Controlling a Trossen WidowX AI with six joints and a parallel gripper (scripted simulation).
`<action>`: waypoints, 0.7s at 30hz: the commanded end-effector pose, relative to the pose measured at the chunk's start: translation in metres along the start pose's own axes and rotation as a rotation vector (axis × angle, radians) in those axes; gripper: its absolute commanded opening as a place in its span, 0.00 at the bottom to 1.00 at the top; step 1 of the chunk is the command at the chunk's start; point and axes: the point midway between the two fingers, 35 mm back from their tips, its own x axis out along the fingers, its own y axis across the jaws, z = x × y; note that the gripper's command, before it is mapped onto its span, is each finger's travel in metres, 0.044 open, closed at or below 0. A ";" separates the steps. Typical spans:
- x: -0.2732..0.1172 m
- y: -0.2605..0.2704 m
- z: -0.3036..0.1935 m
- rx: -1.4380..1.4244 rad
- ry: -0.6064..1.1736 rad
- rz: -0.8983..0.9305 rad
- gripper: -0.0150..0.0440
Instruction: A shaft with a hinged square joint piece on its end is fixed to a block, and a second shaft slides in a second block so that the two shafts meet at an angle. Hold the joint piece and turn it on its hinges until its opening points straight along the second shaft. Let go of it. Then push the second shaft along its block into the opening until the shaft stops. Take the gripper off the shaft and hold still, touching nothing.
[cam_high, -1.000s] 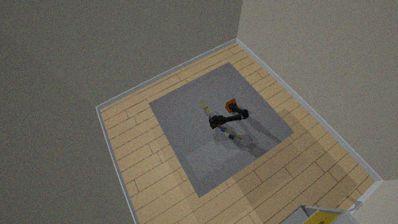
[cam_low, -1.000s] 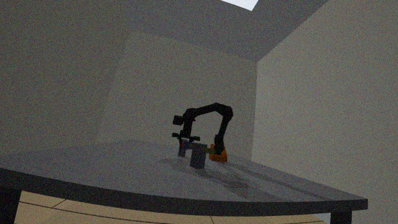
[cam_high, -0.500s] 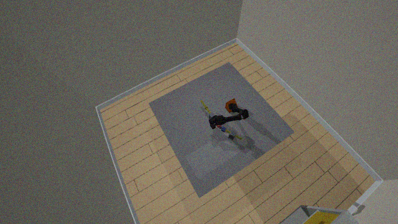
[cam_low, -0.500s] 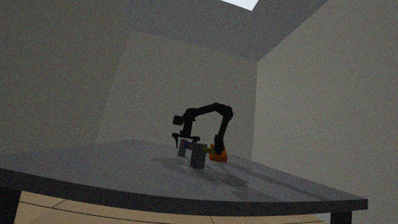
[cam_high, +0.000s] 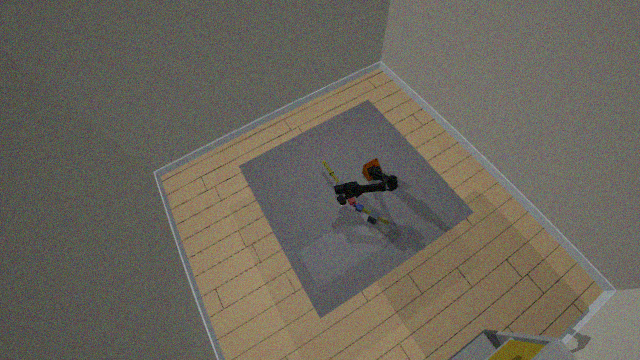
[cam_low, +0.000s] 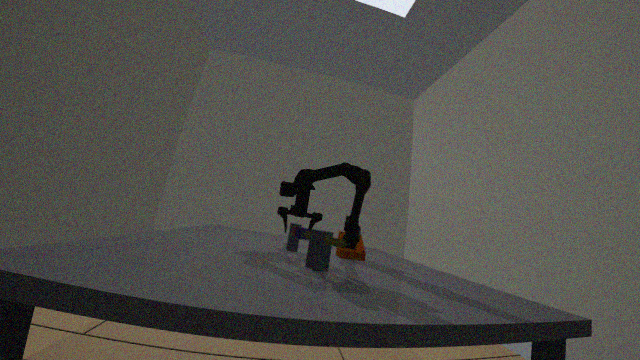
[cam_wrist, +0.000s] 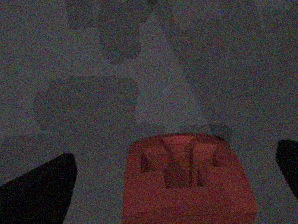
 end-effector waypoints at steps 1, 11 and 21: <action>-0.002 0.000 -0.001 -0.002 0.021 -0.003 1.00; -0.048 0.006 -0.006 -0.235 -0.048 0.086 1.00; -0.108 0.001 -0.014 -0.533 -0.181 0.169 1.00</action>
